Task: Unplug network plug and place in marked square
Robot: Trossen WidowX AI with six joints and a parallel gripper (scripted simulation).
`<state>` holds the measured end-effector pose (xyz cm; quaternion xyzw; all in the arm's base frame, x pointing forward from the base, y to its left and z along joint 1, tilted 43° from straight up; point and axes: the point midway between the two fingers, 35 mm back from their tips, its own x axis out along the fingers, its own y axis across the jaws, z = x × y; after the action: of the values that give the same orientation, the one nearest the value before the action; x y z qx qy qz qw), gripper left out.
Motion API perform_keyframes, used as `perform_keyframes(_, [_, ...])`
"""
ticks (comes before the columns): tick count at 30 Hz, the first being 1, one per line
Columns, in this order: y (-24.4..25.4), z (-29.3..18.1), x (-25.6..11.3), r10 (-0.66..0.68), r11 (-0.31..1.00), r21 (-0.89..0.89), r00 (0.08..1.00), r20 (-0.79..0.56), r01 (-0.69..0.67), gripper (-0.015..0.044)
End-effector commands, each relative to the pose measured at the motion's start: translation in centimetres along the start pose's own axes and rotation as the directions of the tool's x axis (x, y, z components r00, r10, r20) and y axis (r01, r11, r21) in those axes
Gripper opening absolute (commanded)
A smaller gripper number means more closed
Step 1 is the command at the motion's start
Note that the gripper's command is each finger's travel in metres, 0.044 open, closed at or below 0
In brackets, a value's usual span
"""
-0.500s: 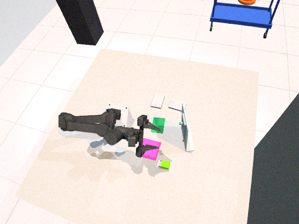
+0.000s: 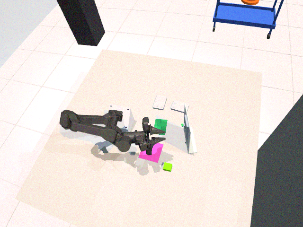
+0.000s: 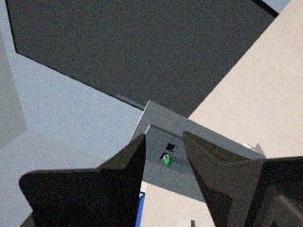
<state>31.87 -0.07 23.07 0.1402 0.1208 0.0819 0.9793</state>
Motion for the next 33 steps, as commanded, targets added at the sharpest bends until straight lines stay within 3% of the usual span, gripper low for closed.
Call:
perform_keyframes(1, [-1.0, -3.1, -0.1, 0.037, 0.99, 0.137, 0.994, -0.1, -0.023, 0.0156])
perform_keyframes(11, [-2.4, -9.2, -1.8, 0.17, 0.868, 0.497, 0.95, -0.262, -0.018, 0.0156])
perform_keyframes(19, [-2.4, -9.3, -1.6, 0.173, 0.864, 0.503, 0.949, -0.264, -0.017, 0.0156])
perform_keyframes(33, [-2.2, -9.3, 3.0, 0.173, 0.864, 0.503, 0.949, -0.264, -0.018, 0.0156])
